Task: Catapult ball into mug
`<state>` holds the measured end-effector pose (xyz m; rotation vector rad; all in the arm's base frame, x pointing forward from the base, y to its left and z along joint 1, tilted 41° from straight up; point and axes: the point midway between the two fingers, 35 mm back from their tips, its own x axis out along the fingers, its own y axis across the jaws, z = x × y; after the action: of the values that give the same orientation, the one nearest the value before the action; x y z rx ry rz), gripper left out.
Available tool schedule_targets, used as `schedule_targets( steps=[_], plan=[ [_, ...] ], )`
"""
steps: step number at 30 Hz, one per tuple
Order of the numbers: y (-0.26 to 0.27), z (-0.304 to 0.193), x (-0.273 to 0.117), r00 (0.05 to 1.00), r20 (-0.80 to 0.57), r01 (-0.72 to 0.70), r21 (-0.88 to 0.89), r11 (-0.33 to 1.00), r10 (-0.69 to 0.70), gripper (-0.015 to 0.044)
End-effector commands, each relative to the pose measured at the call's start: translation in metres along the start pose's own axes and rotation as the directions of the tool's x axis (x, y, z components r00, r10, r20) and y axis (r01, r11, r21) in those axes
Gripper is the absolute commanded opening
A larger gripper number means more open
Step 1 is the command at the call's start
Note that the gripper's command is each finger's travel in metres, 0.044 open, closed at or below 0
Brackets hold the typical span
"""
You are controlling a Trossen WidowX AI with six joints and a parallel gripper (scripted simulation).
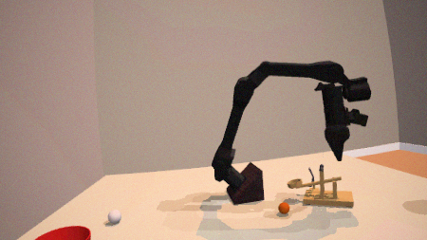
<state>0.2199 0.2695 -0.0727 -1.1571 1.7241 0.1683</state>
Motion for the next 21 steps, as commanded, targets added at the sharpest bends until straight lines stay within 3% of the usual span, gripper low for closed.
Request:
schedule_targets(
  steps=[1,5,10,21],
  plan=[
    [-0.001,-0.002,0.01,1.0,-0.028,0.004,-0.004,1.0,-0.004,0.044],
    [0.0,-0.006,0.004,1.0,-0.025,0.002,-0.001,1.0,-0.002,0.044],
    [0.0,-0.007,0.047,1.0,-0.025,0.003,0.0,1.0,-0.003,0.044],
    [-0.001,-0.007,0.059,1.0,-0.025,0.004,0.0,1.0,-0.004,0.044]
  ],
)
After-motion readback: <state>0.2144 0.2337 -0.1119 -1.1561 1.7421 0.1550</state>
